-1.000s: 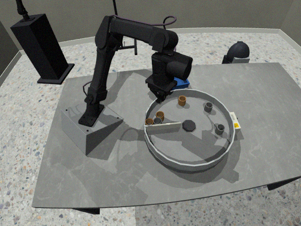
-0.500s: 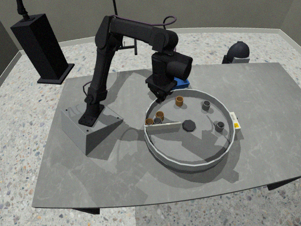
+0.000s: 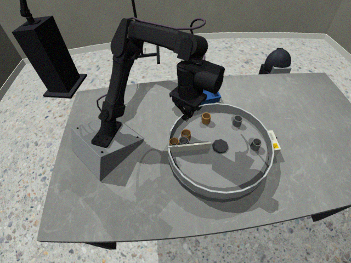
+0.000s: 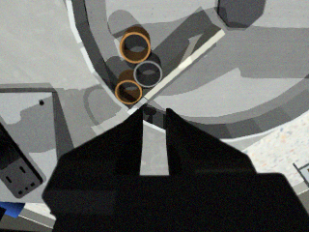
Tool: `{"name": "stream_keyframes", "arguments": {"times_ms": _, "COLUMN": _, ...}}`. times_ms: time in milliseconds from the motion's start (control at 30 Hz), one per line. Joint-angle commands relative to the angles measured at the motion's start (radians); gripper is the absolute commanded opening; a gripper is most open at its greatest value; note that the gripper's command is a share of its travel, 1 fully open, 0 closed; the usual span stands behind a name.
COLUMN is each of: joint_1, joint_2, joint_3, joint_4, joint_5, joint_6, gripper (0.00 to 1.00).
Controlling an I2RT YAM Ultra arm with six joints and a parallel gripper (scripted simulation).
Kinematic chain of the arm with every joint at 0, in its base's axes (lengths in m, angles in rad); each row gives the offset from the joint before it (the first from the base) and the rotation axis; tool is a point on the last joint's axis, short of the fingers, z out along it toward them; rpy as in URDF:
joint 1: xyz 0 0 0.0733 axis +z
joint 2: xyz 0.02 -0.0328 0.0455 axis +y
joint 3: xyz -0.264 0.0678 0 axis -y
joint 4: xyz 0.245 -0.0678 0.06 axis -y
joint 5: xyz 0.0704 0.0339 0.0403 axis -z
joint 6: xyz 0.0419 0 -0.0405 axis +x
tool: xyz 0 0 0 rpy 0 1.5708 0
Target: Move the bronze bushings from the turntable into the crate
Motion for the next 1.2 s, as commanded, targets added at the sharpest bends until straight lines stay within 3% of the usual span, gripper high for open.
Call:
{"name": "stream_keyframes", "arguments": {"times_ms": 0, "joint_1": -0.018, "joint_2": -0.035, "joint_3": 0.007, "joint_4": -0.014, "joint_5": -0.006, "joint_6": -0.004, "gripper": 0.18}}
{"name": "stream_keyframes", "arguments": {"times_ms": 1167, "joint_1": -0.018, "joint_2": -0.035, "joint_3": 0.007, "joint_4": -0.014, "joint_5": -0.006, "joint_6": -0.004, "gripper": 0.18}}
